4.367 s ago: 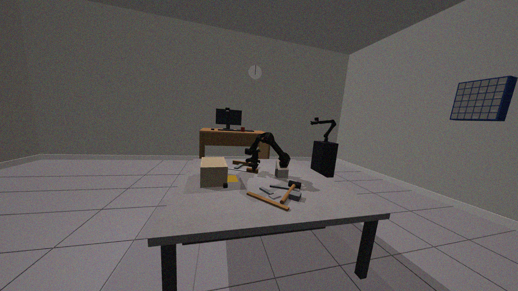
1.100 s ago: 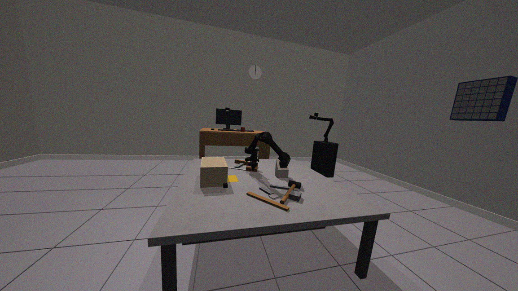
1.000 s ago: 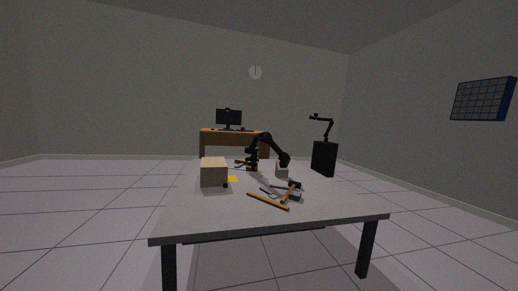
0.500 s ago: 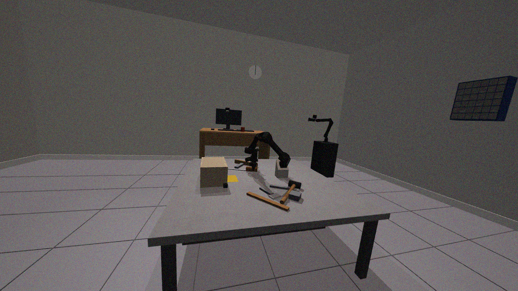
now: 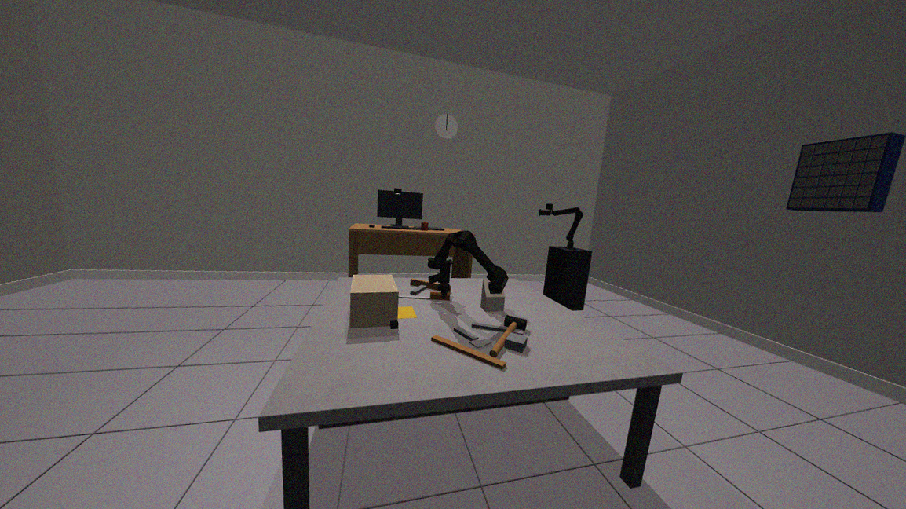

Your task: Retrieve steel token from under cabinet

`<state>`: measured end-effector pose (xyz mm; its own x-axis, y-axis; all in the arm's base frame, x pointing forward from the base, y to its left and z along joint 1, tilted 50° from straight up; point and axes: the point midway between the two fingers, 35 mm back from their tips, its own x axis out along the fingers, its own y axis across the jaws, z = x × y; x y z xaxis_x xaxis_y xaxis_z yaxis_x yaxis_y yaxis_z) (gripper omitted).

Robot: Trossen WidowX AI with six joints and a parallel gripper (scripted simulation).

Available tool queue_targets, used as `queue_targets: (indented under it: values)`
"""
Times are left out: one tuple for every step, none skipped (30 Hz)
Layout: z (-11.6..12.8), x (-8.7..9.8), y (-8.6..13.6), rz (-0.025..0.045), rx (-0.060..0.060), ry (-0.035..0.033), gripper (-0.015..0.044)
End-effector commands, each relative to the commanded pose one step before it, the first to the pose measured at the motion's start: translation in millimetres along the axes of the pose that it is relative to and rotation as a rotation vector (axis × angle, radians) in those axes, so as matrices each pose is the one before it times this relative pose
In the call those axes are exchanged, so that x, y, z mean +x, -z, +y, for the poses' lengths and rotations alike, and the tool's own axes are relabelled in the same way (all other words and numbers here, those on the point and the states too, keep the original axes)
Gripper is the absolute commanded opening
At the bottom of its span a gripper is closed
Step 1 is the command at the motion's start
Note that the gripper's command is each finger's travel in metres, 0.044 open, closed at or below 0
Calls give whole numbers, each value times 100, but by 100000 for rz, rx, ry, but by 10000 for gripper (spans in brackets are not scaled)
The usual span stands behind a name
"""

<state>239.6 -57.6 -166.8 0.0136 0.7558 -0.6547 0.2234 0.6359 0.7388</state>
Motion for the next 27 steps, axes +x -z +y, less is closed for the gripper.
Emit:
queue_targets:
  values:
    - [-98,-143,-302,-609,-4345,310,0]
    - [1,0,-1,0,-794,0,0]
    - [1,0,-1,0,-794,0,0]
    - [1,0,-1,0,-795,0,0]
    - [1,0,-1,0,-795,0,0]
    - [1,0,-1,0,-795,0,0]
    - [1,0,-1,0,-795,0,0]
    - [1,0,-1,0,-795,0,0]
    - [1,0,-1,0,-795,0,0]
    - [1,0,-1,0,-795,0,0]
    - [1,0,-1,0,-795,0,0]
    - [1,0,-1,0,-795,0,0]
    - [1,0,-1,0,-795,0,0]
    - [1,0,-1,0,-795,0,0]
    - [1,0,-1,0,-794,0,0]
    - [1,0,-1,0,-794,0,0]
    - [1,0,-1,0,-794,0,0]
    - [1,0,-1,0,-794,0,0]
    - [2,0,-1,0,-795,0,0]
    - [2,0,-1,0,-795,0,0]
    - [2,0,-1,0,-795,0,0]
    - [2,0,-1,0,-795,0,0]
    - [2,0,-1,0,-795,0,0]
    - [2,0,-1,0,-795,0,0]
    - [2,0,-1,0,-795,0,0]
    - [2,0,-1,0,-788,0,0]
    - [2,0,-1,0,-788,0,0]
